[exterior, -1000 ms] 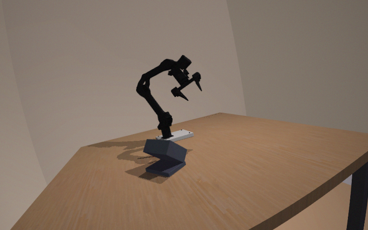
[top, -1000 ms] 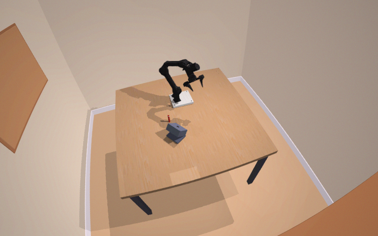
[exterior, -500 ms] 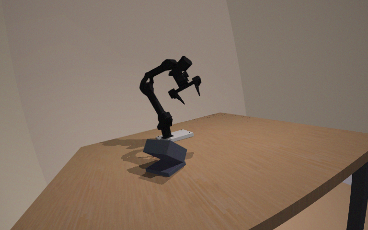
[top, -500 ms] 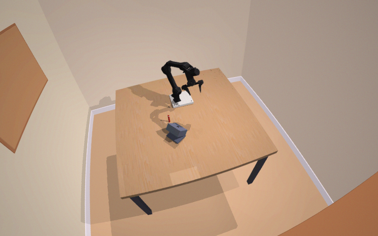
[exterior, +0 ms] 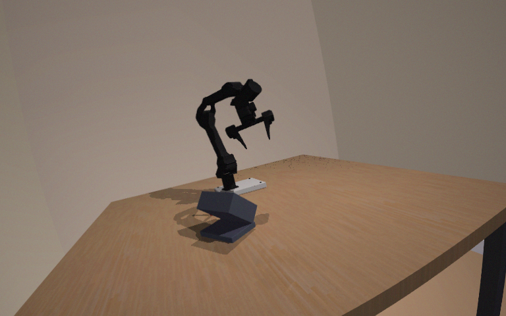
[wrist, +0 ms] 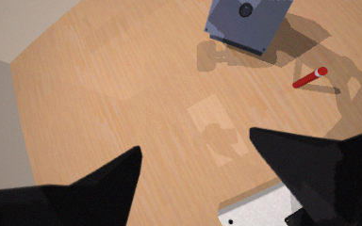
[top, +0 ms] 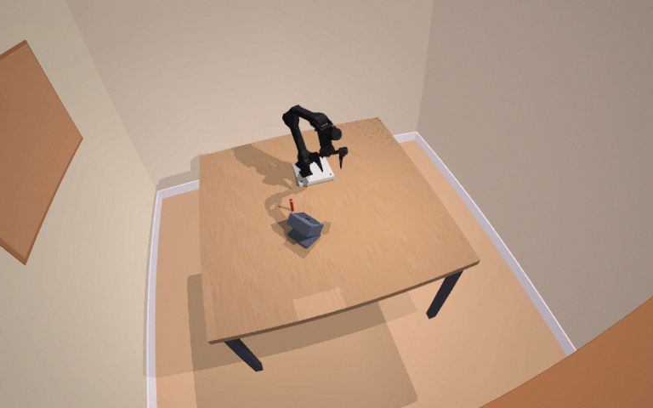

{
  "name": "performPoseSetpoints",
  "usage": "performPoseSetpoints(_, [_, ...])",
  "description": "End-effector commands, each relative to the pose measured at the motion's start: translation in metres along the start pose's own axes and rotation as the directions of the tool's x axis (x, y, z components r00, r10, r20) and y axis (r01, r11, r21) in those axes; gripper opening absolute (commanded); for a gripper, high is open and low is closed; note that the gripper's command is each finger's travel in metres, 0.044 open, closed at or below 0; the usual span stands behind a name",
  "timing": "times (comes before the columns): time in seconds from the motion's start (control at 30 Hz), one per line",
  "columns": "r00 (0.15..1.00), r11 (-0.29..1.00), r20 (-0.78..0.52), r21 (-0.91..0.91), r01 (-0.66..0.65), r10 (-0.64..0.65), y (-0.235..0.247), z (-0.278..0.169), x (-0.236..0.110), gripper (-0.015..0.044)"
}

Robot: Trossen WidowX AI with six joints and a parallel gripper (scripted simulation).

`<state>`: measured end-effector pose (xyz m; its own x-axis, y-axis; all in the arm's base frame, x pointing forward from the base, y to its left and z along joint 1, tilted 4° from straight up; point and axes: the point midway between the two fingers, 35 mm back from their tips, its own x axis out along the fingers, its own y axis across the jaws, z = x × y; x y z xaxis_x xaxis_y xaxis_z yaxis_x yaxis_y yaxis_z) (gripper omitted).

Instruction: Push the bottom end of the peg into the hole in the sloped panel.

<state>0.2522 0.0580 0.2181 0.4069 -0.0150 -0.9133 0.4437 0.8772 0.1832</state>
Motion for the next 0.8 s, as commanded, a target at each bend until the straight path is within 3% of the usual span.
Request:
performPoseSetpoints(0.0, [0.999, 1.0, -0.017, -0.005, 0.029, -0.029, -0.007, 0.006, 0.008, 0.044])
performPoseSetpoints(0.77, [0.98, 0.986, -0.11, 0.005, 0.167, -0.165, -0.068, 0.041, 0.043, 0.044])
